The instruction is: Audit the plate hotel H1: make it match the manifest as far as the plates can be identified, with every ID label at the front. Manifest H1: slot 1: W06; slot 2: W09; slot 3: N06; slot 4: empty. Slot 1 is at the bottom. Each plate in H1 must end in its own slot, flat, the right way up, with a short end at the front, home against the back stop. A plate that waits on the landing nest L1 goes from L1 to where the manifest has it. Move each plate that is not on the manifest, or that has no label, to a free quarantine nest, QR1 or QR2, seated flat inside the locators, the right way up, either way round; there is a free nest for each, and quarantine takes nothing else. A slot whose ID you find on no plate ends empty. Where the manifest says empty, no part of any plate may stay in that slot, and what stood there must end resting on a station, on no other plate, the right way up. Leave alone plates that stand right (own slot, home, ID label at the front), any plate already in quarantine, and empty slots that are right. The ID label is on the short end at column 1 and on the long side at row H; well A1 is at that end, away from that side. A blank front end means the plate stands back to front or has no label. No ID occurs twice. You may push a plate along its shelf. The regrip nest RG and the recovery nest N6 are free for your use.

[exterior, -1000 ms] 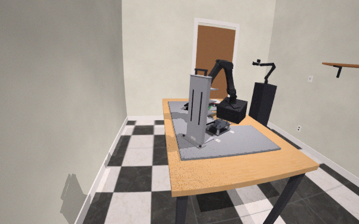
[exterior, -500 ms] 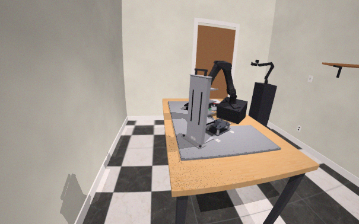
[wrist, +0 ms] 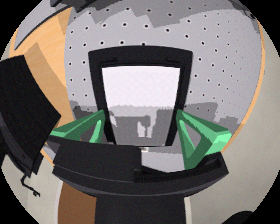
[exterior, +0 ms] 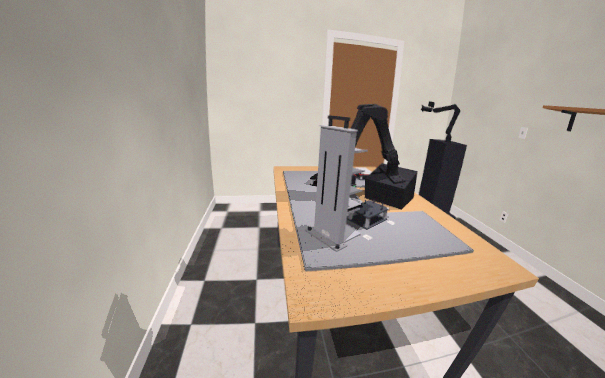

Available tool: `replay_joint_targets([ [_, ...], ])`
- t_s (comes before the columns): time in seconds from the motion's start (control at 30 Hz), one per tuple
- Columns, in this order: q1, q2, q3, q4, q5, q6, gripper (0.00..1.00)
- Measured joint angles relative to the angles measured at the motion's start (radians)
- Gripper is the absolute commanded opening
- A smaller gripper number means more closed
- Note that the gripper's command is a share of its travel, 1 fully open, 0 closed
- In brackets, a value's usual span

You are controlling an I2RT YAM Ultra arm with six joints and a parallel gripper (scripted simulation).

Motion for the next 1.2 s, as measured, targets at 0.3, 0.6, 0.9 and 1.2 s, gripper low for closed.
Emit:
replay_joint_targets([
  [0.3, 0.005, 0.026, 0.0, 0.032, 0.002, 0.003, 0.86],
  [0.6, 0.005, 0.026, -0.001, 0.029, 0.003, 0.003, 0.86],
  [0.9, 0.005, 0.026, -0.001, 0.029, 0.003, 0.003, 0.86],
  [1.2, 0.005, 0.021, -0.001, 0.025, 0.003, 0.003, 0.86],
])
